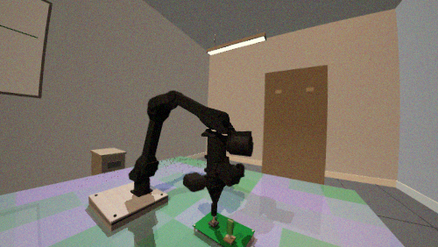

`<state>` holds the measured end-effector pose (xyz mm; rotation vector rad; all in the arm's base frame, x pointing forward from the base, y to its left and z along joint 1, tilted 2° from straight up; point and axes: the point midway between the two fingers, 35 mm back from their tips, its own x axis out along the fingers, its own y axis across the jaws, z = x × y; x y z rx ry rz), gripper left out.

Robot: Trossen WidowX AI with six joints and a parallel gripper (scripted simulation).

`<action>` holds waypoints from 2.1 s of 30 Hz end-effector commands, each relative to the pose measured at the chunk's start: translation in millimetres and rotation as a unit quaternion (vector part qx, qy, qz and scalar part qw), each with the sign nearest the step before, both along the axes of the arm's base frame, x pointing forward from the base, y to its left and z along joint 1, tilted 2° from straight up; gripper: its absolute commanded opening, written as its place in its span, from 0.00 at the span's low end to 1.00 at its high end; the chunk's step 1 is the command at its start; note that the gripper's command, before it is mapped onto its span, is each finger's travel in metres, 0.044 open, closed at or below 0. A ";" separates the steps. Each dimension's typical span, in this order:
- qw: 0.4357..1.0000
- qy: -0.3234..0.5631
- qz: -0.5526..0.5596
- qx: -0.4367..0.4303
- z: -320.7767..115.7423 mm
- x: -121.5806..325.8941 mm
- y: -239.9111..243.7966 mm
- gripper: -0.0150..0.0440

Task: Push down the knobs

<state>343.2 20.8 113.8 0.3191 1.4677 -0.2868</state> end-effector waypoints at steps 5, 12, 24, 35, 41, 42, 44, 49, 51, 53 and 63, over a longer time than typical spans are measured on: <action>1.000 0.005 0.002 0.001 -5.1 -1.9 0.5 0.25; 1.000 0.005 0.002 0.001 -6.3 -1.9 0.5 0.25; 1.000 0.005 0.002 0.001 -3.2 -2.1 0.4 0.25; 1.000 0.005 0.002 0.001 -9.4 -1.7 0.5 0.25; 1.000 0.005 0.002 0.001 -10.2 -1.7 0.5 0.25; 1.000 0.005 0.002 0.001 -10.2 -1.7 0.5 0.25; 1.000 0.005 0.002 0.001 -10.9 -1.6 0.5 0.25; 1.000 0.005 0.002 0.001 -15.4 -1.3 0.5 0.25; 1.000 0.005 0.002 0.001 -17.0 -1.2 0.5 0.25; 1.000 0.005 0.002 0.001 -17.2 -1.2 0.5 0.25; 1.000 0.005 0.002 0.001 -21.4 -0.8 0.5 0.25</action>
